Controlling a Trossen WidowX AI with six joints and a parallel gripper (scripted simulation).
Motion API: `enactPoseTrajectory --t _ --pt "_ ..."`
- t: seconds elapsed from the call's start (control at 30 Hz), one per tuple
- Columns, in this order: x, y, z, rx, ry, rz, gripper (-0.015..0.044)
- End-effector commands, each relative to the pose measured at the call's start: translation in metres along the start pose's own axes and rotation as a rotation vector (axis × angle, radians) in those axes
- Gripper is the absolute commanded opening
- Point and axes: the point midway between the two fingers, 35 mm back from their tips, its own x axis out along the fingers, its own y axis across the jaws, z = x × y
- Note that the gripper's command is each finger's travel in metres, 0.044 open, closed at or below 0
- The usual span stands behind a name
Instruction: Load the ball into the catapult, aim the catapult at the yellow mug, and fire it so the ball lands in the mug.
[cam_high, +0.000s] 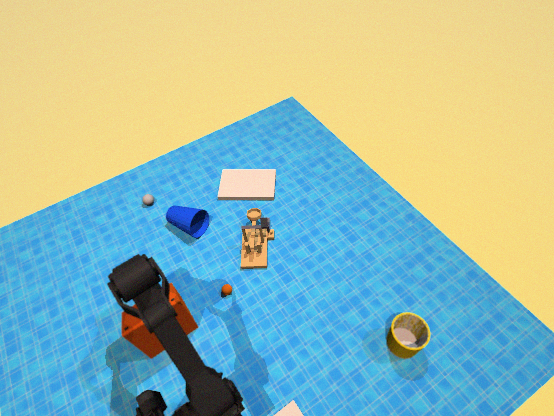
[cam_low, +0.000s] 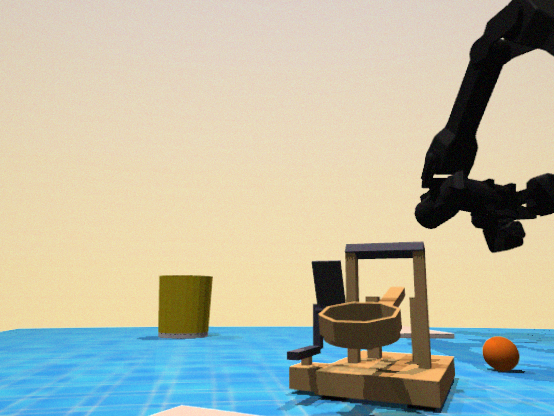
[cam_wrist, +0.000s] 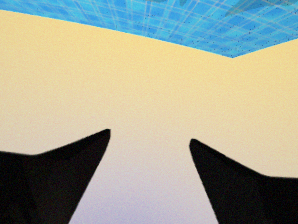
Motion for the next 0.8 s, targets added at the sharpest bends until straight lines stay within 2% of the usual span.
enactPoseTrajectory --t 0.0,0.03,0.77 --pt "-0.001 0.000 0.000 0.005 -0.002 -0.001 0.0426" --pt "-0.002 0.000 0.000 0.021 -0.008 -0.004 0.0440" --pt "-0.091 0.004 0.004 0.645 -0.309 -0.064 0.0440"
